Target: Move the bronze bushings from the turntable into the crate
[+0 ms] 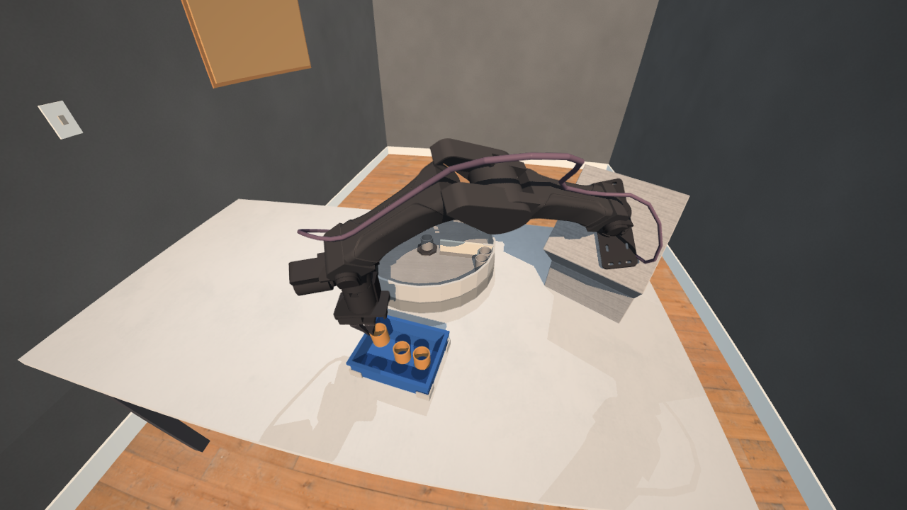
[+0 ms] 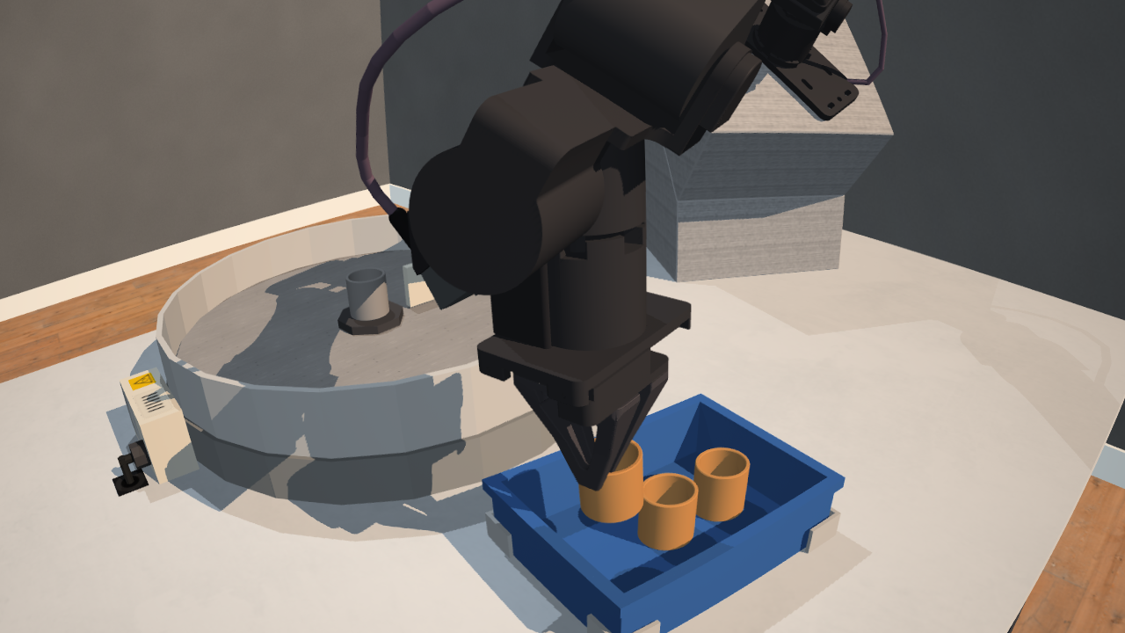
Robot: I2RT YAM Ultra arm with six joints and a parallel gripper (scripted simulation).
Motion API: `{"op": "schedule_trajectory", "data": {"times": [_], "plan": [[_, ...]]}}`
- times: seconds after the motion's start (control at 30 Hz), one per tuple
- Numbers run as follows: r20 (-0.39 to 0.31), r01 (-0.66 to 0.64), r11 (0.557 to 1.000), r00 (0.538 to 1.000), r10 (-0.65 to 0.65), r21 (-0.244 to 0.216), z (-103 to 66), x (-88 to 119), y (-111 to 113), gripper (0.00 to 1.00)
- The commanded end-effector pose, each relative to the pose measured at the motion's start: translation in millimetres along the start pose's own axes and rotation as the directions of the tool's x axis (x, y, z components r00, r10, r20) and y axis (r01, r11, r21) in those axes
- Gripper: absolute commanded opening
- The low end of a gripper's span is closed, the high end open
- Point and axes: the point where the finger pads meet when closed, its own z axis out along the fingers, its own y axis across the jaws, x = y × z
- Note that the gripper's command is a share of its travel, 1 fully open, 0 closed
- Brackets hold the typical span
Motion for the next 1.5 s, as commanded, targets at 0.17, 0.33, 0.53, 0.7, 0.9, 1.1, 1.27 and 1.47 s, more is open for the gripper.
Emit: {"op": "schedule_trajectory", "data": {"times": [0.17,0.33,0.53,0.7,0.9,1.1,1.27,1.47], "plan": [[0.014,0.013,0.998,1.0,-0.012,-0.056,-18.0,-3.9,18.7,0.0],[0.014,0.012,0.998,1.0,-0.011,-0.055,-18.0,-3.9,18.6,0.0],[0.014,0.012,0.998,1.0,-0.011,-0.055,-18.0,-3.9,18.6,0.0],[0.014,0.012,0.998,1.0,-0.011,-0.055,-18.0,-3.9,18.6,0.0],[0.014,0.012,0.998,1.0,-0.011,-0.055,-18.0,-3.9,18.6,0.0],[0.014,0.011,0.999,1.0,-0.01,-0.053,-17.4,-4.4,18.1,0.0],[0.018,-0.003,1.0,1.0,0.004,-0.029,-9.3,-10.2,16.0,0.0],[0.017,-0.001,0.999,1.0,0.002,-0.033,-11.5,-8.5,17.9,0.0]]}}
